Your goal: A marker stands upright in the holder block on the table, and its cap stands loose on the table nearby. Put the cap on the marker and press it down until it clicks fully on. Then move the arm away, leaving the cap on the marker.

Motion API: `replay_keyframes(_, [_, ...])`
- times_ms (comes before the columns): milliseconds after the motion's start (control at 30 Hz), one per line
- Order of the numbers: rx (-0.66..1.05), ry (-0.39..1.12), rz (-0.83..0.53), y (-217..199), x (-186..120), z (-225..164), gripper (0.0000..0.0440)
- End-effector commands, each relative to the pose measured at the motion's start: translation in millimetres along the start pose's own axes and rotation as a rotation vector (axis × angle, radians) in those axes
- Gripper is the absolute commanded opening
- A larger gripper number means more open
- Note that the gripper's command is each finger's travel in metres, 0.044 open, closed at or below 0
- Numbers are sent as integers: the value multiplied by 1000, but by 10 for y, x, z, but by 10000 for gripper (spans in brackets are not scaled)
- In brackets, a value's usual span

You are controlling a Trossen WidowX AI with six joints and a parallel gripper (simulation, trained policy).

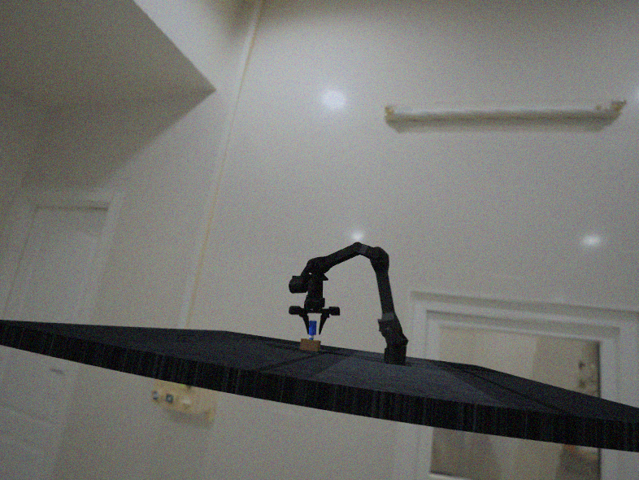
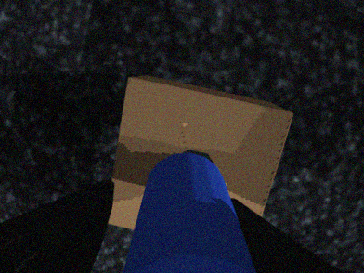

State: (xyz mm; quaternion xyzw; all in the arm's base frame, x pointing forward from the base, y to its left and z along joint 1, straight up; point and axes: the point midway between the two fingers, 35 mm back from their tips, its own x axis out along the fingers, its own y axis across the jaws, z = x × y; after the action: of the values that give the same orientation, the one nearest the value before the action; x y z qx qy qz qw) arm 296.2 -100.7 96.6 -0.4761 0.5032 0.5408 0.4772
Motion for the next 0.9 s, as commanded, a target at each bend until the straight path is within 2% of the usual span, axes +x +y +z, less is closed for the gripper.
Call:
replay_keyframes(0, [-18, -32, 57, 140, 84, 76, 217])
replay_keyframes(133, [-26, -39, 53, 160, 85, 99, 278])
replay_keyframes(367, [-36, -37, 15, 148, 49, 115, 440])
replay_keyframes(867, [-55, 4, -112, 86, -403, 99, 440])
